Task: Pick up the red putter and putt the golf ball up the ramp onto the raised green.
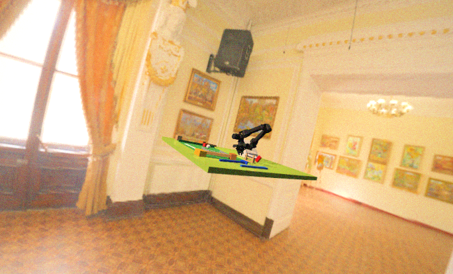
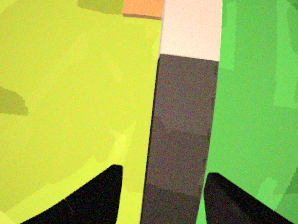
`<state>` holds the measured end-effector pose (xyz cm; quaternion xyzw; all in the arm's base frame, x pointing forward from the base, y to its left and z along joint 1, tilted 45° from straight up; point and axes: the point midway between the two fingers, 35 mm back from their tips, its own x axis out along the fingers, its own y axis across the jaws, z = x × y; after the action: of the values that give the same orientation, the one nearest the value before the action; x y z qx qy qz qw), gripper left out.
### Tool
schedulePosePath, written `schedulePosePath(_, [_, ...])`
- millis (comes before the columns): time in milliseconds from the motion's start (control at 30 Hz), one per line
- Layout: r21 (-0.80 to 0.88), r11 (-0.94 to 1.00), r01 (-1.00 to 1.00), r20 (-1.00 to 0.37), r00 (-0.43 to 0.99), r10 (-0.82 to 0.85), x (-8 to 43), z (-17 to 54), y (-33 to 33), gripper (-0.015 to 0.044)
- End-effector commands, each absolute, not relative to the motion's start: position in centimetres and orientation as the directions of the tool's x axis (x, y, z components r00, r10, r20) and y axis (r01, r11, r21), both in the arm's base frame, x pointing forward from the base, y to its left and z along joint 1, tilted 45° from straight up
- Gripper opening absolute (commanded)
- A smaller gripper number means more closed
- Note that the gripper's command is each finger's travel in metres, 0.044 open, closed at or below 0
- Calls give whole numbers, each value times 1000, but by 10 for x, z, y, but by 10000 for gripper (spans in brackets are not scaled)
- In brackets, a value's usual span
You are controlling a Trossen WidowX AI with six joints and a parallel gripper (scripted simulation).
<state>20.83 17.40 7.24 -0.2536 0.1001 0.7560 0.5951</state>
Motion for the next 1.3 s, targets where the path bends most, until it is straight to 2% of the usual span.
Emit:
schedulePosePath(0, [-151,-273,-950,-503,-164,849,208,73,174,72])
schedulePosePath(33, [-151,-273,-950,-503,-164,849,208,73,174,46])
schedulePosePath(267, [-151,-273,-950,-503,-164,849,208,73,173,0])
schedulePosePath(1067, [-148,-272,-951,-506,-164,847,218,141,104,0])
schedulePosePath(1267, [-93,-249,-964,-534,-163,829,224,128,99,0])
